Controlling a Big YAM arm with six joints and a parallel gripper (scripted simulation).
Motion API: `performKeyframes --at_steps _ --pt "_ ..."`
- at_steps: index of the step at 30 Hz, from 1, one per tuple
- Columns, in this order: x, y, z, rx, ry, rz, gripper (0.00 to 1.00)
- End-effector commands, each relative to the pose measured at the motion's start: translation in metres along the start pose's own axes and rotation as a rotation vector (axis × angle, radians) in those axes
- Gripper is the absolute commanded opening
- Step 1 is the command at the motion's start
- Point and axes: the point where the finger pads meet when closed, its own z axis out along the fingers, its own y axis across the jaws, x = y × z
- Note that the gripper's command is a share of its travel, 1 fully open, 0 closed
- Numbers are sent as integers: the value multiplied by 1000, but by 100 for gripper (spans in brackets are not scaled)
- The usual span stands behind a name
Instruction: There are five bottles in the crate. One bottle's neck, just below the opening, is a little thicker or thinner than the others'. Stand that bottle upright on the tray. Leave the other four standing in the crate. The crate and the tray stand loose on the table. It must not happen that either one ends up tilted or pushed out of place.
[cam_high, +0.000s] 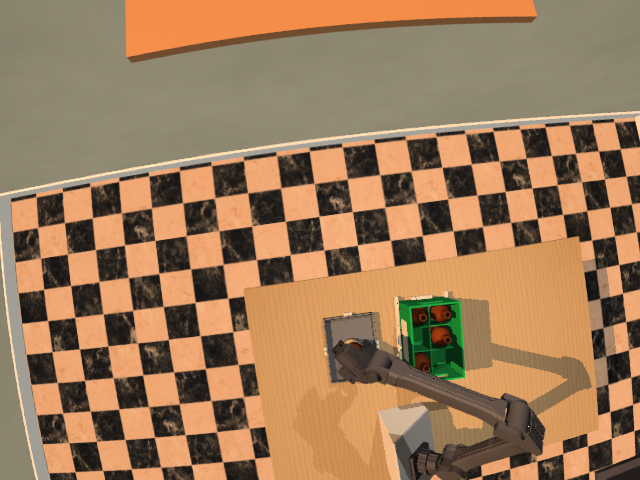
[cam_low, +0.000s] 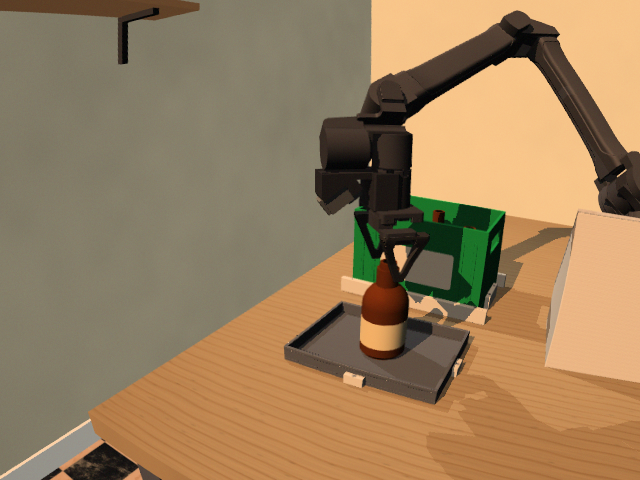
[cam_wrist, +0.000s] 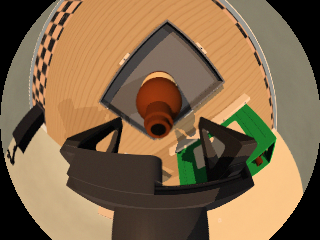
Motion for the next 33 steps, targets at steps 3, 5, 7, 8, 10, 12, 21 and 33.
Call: performKeyframes --at_steps 3,5,7,8,10,12,21,33 --pt "-18 -8 -34 9 -57 28 100" --pt "-18 -8 -38 8 -57 28 100" --pt "-17 -8 -42 8 -57 28 100" --pt "-17 -8 -44 8 -57 28 100" --pt "-17 -7 -49 7 -58 28 100" --pt "-17 -7 -54 7 -58 29 100" --pt "-16 -7 -73 6 -59 29 100" --pt "-4 1 -78 4 -17 6 100"
